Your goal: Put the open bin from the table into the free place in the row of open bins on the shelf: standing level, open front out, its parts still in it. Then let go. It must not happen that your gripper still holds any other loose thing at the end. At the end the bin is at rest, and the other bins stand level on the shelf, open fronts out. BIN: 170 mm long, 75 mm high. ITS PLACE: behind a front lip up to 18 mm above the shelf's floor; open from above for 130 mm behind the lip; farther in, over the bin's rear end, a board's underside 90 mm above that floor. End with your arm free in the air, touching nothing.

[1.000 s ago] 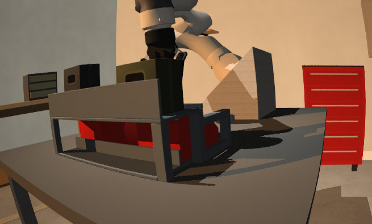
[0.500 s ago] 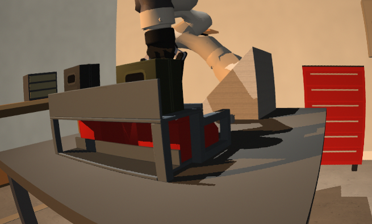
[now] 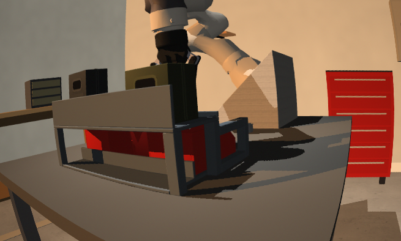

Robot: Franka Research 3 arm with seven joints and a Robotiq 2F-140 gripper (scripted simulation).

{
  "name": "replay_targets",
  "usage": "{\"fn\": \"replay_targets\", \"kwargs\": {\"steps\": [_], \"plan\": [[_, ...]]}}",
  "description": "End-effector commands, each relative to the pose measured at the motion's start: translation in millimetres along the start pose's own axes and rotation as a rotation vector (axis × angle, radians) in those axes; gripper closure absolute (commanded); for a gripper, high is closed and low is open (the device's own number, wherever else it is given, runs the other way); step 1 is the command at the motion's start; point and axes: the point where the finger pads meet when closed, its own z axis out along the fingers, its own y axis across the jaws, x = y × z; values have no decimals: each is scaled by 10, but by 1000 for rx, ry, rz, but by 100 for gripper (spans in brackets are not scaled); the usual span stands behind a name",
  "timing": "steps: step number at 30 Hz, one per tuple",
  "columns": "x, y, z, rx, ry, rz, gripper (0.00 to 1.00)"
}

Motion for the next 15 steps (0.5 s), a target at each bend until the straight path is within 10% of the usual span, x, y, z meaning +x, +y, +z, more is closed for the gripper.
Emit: {"fn": "replay_targets", "kwargs": {"steps": [1, 15], "plan": [[-45, -4, -17, -2, -8, -3, 100], [-121, -5, -23, -2, -19, -3, 100]]}}
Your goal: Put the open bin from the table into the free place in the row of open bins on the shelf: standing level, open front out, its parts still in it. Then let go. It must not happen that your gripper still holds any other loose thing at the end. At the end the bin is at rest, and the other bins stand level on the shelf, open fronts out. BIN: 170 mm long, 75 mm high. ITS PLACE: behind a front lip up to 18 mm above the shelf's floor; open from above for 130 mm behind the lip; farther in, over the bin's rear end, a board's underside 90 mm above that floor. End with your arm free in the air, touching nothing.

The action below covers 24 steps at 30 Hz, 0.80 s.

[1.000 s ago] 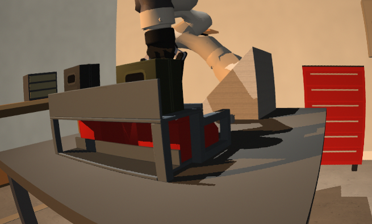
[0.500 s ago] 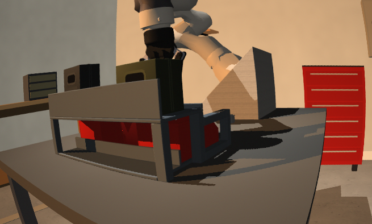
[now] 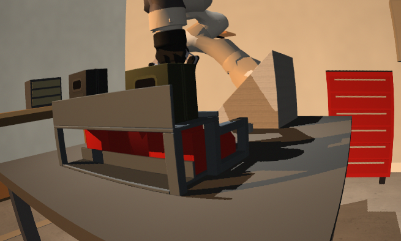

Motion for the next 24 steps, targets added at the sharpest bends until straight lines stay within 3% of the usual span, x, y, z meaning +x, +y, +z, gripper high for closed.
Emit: {"fn": "replay_targets", "kwargs": {"steps": [1, 24], "plan": [[-49, -3, -17, -2, -9, -5, 100], [-85, -3, -20, -2, -14, -5, 100]]}}
